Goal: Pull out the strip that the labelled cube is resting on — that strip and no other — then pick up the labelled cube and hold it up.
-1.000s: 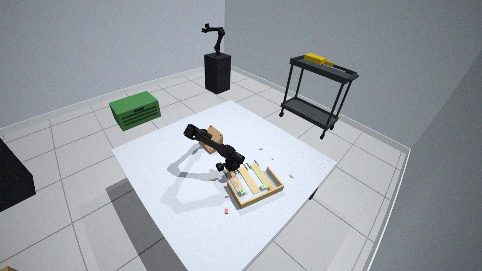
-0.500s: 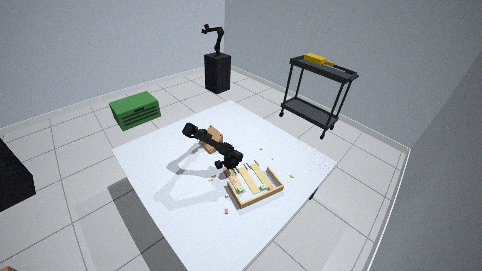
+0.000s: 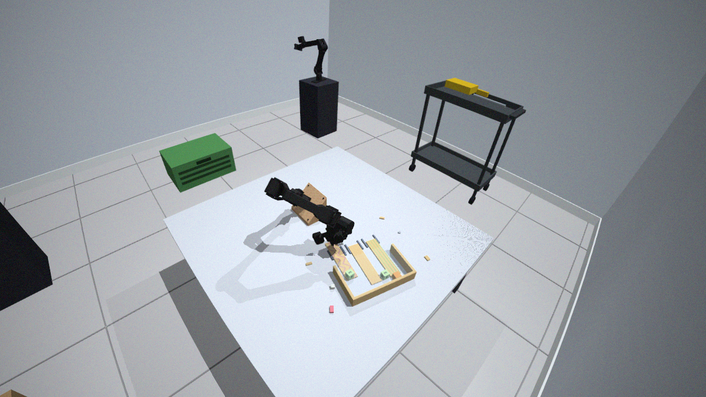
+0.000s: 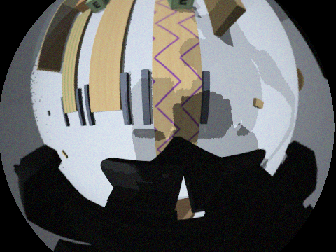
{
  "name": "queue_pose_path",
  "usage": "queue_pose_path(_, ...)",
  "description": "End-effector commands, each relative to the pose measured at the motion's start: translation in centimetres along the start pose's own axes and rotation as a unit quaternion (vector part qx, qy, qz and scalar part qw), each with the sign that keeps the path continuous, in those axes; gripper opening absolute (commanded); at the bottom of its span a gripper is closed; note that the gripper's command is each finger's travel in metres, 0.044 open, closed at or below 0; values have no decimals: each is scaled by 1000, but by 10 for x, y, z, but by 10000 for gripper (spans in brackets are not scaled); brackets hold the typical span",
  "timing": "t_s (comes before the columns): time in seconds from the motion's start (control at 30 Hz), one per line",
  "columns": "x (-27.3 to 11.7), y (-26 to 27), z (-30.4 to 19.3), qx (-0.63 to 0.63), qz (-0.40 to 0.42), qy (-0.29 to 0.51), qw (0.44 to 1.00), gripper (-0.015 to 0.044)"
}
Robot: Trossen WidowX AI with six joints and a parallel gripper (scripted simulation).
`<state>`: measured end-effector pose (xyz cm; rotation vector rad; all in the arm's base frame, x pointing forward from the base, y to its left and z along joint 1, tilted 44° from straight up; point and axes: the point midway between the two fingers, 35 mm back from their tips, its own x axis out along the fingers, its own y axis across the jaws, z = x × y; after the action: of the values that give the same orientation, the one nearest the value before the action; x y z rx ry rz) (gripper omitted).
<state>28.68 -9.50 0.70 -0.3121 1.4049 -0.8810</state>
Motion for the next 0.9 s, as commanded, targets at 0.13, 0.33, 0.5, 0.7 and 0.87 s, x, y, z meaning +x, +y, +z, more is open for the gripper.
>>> queue_pose_path(0.13, 4, 0, -19, 0, 0, 9, 1000, 0)
queue_pose_path(0.33, 3, 0, -28, -1, 0, 10, 1000, 0)
queue_pose_path(0.5, 3, 0, -36, -1, 0, 10, 1000, 0)
queue_pose_path(0.7, 3, 0, -45, -1, 0, 10, 1000, 0)
queue_pose_path(0.87, 3, 0, -52, -1, 0, 10, 1000, 0)
